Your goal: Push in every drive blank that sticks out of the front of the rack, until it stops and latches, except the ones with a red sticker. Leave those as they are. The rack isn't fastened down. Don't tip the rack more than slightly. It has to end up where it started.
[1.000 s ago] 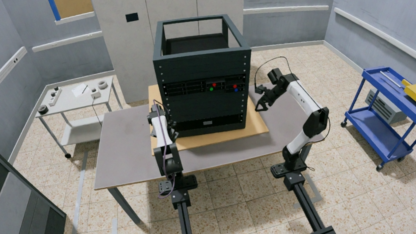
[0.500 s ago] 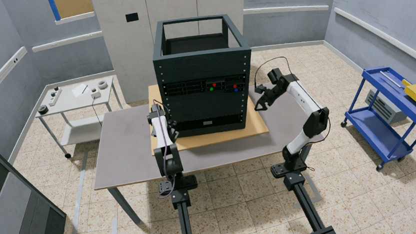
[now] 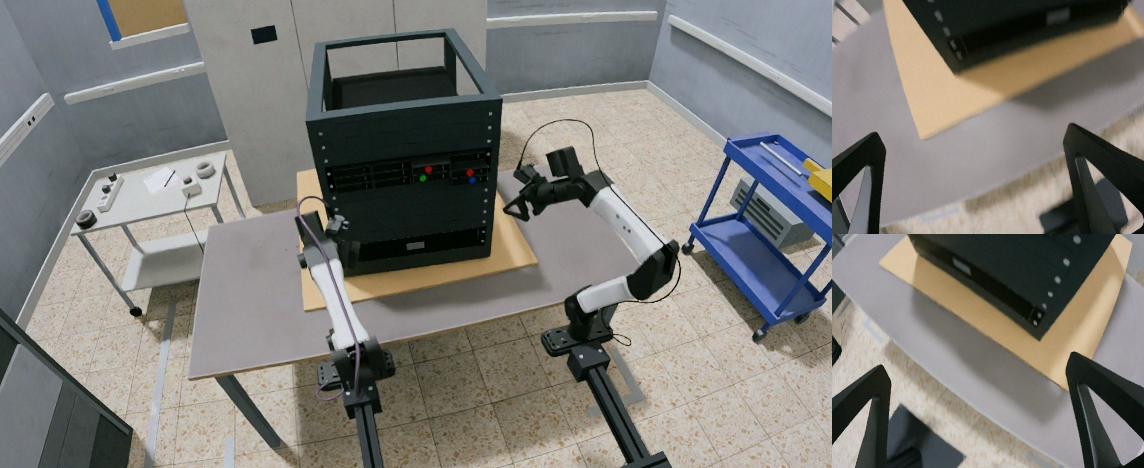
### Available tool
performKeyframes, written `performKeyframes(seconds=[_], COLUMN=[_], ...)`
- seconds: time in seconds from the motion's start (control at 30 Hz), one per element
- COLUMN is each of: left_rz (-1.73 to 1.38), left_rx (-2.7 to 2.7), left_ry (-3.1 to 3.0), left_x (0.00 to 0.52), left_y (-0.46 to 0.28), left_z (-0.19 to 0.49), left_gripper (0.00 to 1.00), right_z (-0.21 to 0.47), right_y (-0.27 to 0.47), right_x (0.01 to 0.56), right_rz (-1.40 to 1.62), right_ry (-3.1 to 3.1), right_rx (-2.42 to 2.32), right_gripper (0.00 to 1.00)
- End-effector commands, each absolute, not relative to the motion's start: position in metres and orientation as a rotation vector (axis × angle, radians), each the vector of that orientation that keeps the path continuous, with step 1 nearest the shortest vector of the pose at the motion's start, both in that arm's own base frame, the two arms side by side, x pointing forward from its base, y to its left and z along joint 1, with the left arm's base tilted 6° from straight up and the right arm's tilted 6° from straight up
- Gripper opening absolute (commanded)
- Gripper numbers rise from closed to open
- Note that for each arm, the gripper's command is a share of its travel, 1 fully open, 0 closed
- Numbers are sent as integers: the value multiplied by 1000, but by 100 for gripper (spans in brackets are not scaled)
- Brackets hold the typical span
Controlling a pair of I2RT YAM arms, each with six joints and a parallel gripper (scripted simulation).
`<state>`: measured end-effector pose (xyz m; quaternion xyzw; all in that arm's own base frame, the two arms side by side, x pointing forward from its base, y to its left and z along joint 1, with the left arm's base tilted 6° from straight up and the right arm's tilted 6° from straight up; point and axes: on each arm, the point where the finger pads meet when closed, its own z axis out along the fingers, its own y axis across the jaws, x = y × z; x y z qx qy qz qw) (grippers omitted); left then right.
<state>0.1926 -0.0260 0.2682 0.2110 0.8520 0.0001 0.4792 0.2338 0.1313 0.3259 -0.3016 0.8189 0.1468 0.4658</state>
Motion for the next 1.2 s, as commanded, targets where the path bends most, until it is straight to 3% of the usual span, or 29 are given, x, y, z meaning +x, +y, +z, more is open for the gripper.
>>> performKeyframes(seconds=[0.0,1.17], left_rz=[-14,-98], left_rx=[344,388], left_ry=[1887,1396], left_x=[203,196], left_y=[-30,-80], left_z=[304,375], left_gripper=[100,100], right_z=[355,407], right_y=[135,177], right_x=[245,224], right_rz=[310,288], right_ry=[1842,1276], right_rx=[-605,-379], right_gripper=[100,100])
